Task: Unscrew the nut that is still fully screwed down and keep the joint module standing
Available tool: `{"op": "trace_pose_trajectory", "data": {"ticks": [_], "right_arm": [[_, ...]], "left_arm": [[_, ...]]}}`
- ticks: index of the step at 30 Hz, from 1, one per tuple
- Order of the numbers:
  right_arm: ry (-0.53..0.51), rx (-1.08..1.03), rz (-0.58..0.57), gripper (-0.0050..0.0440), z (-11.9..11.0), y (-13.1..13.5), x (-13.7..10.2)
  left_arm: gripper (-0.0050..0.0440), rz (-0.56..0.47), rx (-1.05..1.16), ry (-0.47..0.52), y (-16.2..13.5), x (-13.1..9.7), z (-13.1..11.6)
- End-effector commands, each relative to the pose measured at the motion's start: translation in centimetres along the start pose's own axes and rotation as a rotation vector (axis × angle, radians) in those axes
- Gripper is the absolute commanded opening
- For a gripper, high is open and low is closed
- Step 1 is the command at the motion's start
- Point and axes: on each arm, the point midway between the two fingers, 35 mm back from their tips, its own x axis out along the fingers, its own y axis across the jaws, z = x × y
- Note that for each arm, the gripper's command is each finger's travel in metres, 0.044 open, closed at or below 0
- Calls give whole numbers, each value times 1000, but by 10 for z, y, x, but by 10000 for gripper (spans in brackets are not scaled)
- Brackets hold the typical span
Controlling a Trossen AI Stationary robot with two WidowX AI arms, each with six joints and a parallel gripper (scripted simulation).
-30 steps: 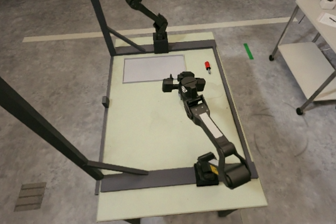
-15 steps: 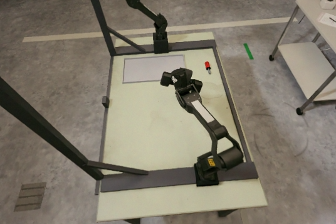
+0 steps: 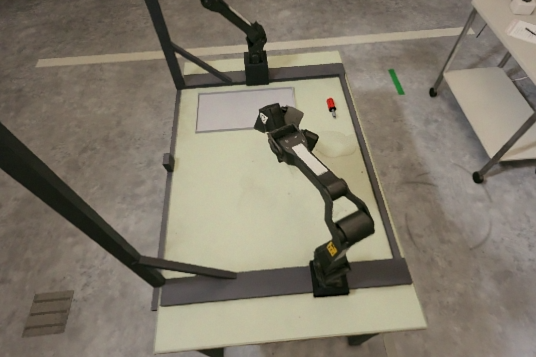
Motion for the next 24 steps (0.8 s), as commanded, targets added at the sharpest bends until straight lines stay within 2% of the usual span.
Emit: {"op": "trace_pose_trajectory", "data": {"ticks": [1,5,12,17,22,24], "right_arm": [[3,54,-59,400,6,7,3],[3,54,-59,400,6,7,3],[-12,91,-209,400,-4,7,18],[-23,118,-316,400,-12,6,29],[-23,118,-316,400,-12,6,29],[-43,120,-349,400,-15,7,32]], "left_arm": [[215,-49,-93,5,-16,-1,-2],[215,-49,-93,4,-16,-1,-2],[215,-127,-302,60,-44,-6,-9],[215,-150,-449,127,-54,-6,-30],[215,-150,-449,126,-54,-6,-29],[215,-170,-509,146,-64,-10,-29]]}}
